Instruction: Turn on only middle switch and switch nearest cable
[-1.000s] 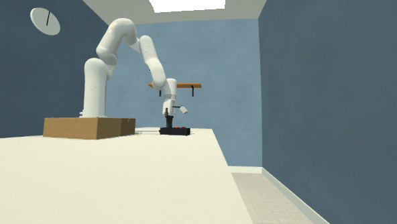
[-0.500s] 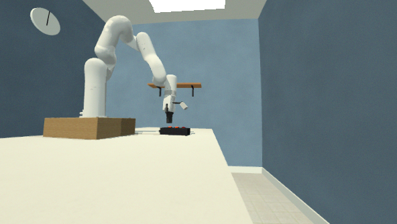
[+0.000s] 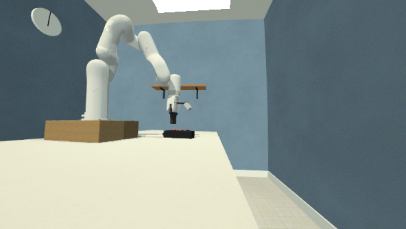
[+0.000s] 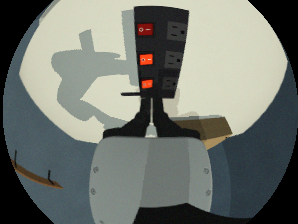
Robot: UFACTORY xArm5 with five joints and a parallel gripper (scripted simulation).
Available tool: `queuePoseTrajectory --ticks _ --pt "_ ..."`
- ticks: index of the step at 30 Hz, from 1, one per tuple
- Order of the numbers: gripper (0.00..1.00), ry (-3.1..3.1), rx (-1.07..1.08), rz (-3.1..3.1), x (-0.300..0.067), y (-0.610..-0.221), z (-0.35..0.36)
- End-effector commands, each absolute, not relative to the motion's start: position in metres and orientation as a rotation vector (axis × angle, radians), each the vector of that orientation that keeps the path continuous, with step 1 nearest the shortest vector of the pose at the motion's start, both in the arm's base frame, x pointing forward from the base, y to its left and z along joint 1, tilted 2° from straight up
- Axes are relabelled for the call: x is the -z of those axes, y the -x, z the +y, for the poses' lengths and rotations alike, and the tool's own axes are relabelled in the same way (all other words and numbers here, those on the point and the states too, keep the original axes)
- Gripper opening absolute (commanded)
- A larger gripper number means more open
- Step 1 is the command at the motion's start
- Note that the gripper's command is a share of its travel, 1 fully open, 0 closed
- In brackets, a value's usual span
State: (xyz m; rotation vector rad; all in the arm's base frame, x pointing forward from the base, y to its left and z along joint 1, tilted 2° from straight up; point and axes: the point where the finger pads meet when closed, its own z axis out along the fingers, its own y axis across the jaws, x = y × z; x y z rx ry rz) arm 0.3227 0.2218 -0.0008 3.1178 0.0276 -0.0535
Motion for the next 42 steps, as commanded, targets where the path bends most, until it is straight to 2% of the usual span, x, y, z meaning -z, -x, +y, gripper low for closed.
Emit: queuePoseTrajectory --ticks 1,10,11,22,35,42 --pt "0.0 -3.12 0.049 0.028 0.0 -0.324 0.223" --pt "0.0 -3.12 0.049 0.028 0.0 -0.324 0.223" --pt "1.0 -3.12 0.049 0.028 0.0 -0.324 0.223" --pt "1.0 -3.12 0.049 0.028 -0.021 -0.325 0.223" --pt "1.0 -3.12 0.049 0.028 -0.09 -0.327 0.225" --pt "1.0 -3.12 0.049 0.028 -0.098 -0.327 0.225"
